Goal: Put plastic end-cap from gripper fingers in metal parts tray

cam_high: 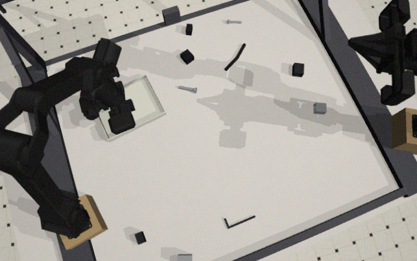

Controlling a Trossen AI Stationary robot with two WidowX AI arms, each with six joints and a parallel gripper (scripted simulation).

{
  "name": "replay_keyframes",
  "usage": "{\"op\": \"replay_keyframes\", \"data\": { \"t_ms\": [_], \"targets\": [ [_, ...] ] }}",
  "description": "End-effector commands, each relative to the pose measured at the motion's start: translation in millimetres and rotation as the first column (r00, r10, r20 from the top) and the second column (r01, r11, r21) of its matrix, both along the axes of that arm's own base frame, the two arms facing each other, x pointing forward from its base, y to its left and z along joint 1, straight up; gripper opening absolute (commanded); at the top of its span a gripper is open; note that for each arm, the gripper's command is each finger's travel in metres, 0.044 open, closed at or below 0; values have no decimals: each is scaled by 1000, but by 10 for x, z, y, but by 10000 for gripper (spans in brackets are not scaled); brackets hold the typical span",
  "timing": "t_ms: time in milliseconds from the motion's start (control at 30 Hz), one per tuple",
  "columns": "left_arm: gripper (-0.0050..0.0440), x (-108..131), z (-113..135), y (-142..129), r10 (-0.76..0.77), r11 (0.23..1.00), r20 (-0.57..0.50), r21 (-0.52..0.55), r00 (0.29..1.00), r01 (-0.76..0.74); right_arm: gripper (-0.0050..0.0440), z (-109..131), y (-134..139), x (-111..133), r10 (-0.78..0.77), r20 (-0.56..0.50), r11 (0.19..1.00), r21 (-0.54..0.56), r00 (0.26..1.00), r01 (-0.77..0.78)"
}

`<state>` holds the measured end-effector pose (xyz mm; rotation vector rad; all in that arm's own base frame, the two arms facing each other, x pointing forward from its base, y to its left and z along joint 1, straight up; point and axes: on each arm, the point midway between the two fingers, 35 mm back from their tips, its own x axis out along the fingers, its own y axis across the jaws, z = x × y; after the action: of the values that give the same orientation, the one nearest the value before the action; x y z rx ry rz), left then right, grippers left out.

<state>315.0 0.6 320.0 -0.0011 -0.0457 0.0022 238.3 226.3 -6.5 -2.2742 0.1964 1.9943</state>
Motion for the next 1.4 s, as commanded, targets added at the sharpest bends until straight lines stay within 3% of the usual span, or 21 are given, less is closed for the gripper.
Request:
{"op": "replay_keyframes", "data": {
  "t_ms": [0, 500, 533, 1367],
  "targets": [
    [0, -14, 55, 6, 4, 1000, 13, 3, 1000, -4, 0, 44, 31, 35, -1, 20, 1000, 15, 1000, 1],
    [0, -14, 55, 6, 4, 1000, 13, 3, 1000, -4, 0, -19, 34, 37, -4, 20, 1000, 16, 1000, 3],
    [0, -14, 55, 6, 4, 1000, 13, 3, 1000, -4, 201, 22, 45, 48, -1, 27, 1000, 21, 1000, 0],
    [0, -14, 55, 6, 4, 1000, 13, 3, 1000, -4, 201, 35, 46, 46, -1, 27, 1000, 21, 1000, 0]
  ]
}}
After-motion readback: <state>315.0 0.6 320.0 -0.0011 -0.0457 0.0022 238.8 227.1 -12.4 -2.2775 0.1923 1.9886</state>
